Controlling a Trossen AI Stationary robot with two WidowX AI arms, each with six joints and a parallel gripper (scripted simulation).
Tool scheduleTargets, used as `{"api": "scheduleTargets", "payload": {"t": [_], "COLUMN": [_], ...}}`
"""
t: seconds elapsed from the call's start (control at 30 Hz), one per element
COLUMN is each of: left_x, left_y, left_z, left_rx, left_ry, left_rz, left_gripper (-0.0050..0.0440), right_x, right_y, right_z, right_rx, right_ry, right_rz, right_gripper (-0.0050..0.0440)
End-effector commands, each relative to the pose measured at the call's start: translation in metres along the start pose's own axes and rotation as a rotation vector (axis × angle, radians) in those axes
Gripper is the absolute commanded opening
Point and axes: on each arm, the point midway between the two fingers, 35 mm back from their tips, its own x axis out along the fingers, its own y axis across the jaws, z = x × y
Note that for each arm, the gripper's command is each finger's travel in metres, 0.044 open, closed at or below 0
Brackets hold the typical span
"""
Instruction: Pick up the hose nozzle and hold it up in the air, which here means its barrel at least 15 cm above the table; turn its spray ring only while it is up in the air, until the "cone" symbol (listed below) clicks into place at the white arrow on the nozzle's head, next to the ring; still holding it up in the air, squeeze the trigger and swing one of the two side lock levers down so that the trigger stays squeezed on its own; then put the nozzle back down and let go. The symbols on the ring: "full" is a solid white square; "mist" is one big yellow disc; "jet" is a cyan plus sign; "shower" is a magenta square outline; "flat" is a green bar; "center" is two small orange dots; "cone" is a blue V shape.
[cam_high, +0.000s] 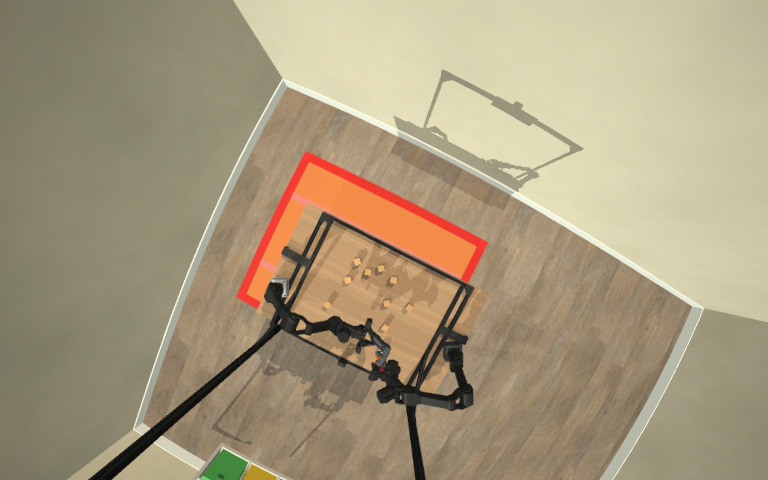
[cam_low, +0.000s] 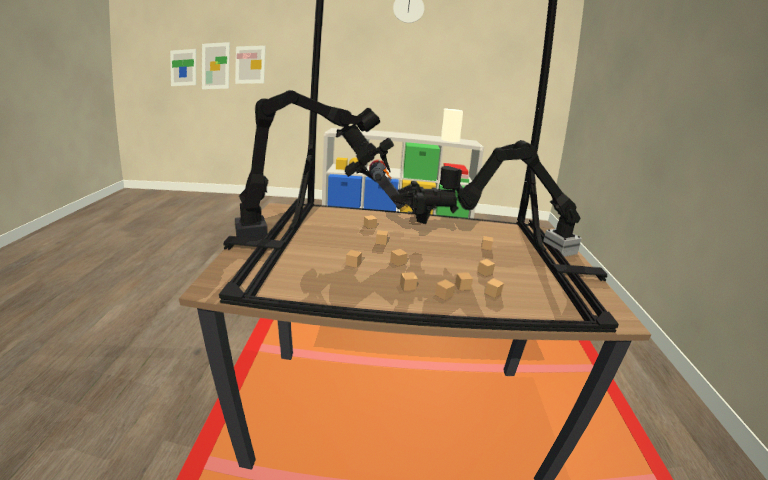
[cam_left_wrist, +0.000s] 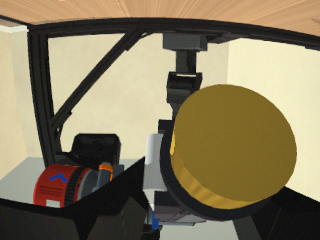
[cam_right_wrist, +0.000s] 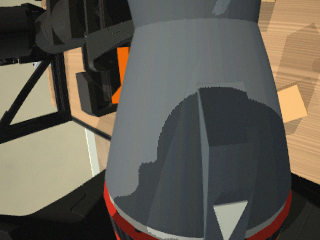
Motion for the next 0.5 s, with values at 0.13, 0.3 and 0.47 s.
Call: {"api": "scheduleTargets", "payload": {"t": [0.13, 0.3, 0.47], "left_x": [0.0016, 0.0016, 0.0016], "left_y": [-0.0037, -0.0037, -0.0037], "left_z": [-0.0075, -0.0075, -0.0075], "left_rx": [-0.003, -0.003, -0.003], "left_ry": [0.023, 0.023, 0.023], "left_rz": [-0.012, -0.012, -0.012], "left_gripper": [0.0000, 0.0000, 0.0000], "right_x": [0.0000, 0.0000, 0.0000], "right_y": [0.0000, 0.0000, 0.0000], "right_z": [0.0000, 0.0000, 0.0000], "right_rx": [0.000, 0.000, 0.000], "right_ry": [0.000, 0.000, 0.000], "right_rz": [0.000, 0.000, 0.000], "right_gripper": [0.0120, 0.0192, 0.0312]}}
